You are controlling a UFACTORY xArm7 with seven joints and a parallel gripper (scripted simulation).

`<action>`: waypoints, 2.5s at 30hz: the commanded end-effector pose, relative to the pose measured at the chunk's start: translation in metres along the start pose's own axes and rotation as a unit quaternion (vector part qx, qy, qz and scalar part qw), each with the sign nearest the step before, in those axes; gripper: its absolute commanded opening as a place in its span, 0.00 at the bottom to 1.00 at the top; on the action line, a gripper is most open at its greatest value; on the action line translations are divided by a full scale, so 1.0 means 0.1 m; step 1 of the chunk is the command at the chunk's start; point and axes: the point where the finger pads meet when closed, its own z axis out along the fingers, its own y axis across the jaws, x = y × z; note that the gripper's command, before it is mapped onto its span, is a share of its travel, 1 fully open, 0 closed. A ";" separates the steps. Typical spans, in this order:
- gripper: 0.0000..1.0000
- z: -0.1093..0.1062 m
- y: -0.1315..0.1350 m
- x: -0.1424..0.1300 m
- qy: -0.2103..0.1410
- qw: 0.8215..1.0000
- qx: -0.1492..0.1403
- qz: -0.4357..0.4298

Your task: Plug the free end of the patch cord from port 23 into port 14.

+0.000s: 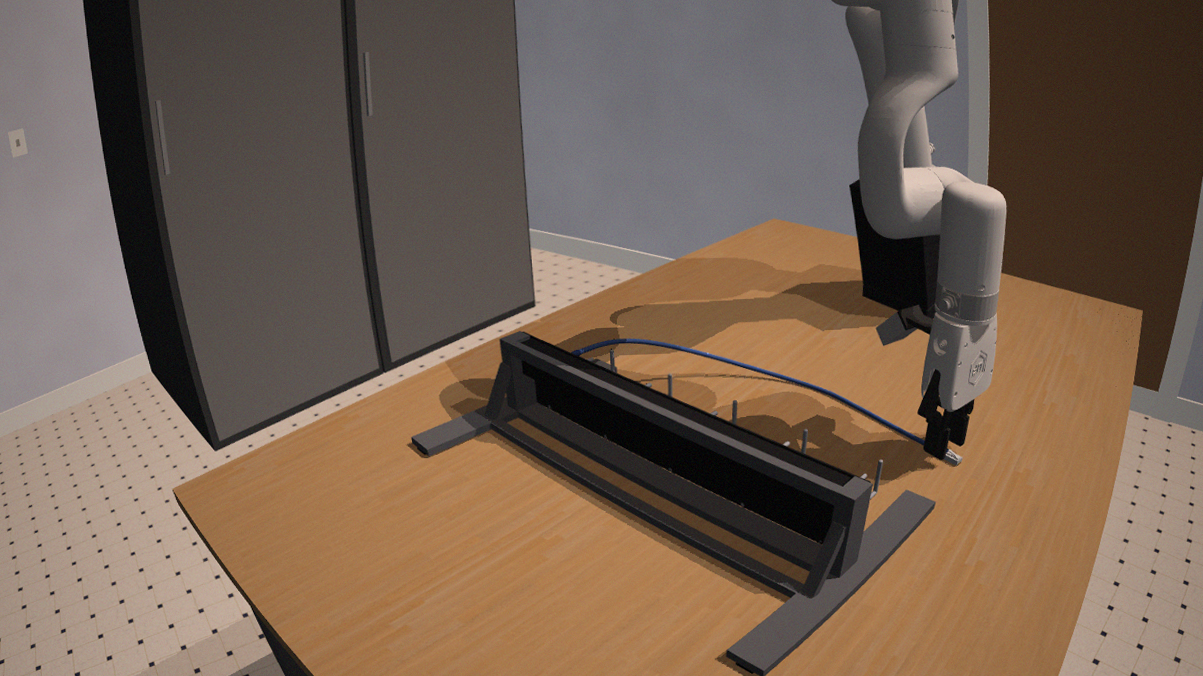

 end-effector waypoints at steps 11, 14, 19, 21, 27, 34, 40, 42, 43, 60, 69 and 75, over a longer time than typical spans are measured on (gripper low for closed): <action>0.38 -0.01 -0.01 -0.01 -0.001 1.000 0.001 0.000; 0.38 -0.01 -0.01 -0.01 -0.001 1.000 0.001 0.000; 0.38 0.00 -0.01 -0.01 -0.001 1.000 0.001 0.000; 0.38 0.01 -0.01 -0.01 -0.001 1.000 0.001 0.000; 0.38 0.02 -0.01 -0.01 -0.001 1.000 0.001 0.000; 0.38 0.04 -0.01 -0.01 -0.001 1.000 0.001 0.000; 0.38 0.06 -0.01 -0.01 -0.001 1.000 0.001 0.000; 0.38 0.07 -0.01 -0.01 -0.001 1.000 0.001 0.000; 0.38 0.07 -0.01 -0.01 -0.001 1.000 0.001 0.000; 0.38 0.10 -0.01 -0.01 -0.001 1.000 0.001 0.000; 0.38 0.10 -0.01 -0.01 -0.001 1.000 0.001 0.000; 0.38 0.10 -0.01 -0.01 -0.001 1.000 0.001 0.000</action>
